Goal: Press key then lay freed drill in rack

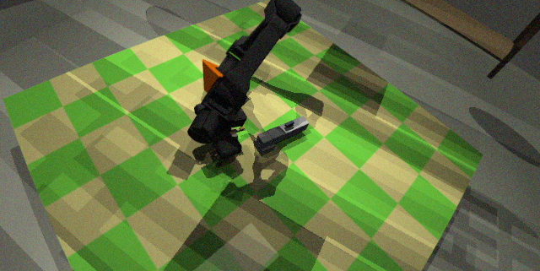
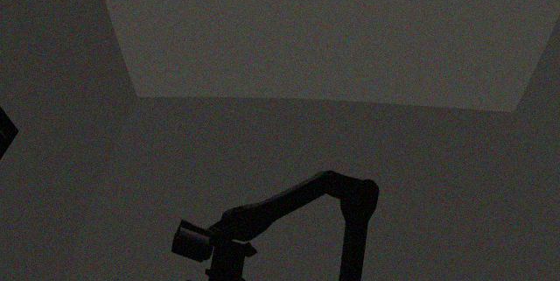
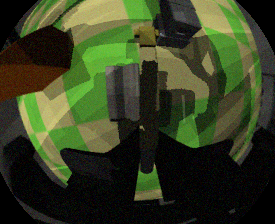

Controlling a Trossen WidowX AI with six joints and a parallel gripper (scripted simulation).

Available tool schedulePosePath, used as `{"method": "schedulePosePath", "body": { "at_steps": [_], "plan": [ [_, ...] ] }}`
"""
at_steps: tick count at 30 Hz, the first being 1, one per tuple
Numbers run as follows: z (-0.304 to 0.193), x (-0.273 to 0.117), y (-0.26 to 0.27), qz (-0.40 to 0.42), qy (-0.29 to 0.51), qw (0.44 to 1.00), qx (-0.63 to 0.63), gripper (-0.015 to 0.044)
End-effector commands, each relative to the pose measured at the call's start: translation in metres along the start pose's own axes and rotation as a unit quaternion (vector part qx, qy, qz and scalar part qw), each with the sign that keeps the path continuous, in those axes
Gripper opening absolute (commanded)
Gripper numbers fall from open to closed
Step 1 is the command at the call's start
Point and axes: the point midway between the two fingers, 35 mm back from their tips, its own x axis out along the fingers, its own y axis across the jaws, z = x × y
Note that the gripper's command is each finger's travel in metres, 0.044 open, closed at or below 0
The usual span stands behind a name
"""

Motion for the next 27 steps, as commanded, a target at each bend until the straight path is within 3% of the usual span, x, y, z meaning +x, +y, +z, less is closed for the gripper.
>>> {"method": "schedulePosePath", "body": {
  "at_steps": [1, 14, 27],
  "plan": [
    [-0.002, -0.001, 0.007, -0.001, 0.003, 1.000, -0.002, 0.0000],
    [-0.008, -0.003, 0.025, -0.001, 0.004, 1.000, -0.002, 0.0000],
    [-0.009, 0.021, 0.026, -0.001, 0.003, 1.000, -0.002, 0.0000]
  ]
}}
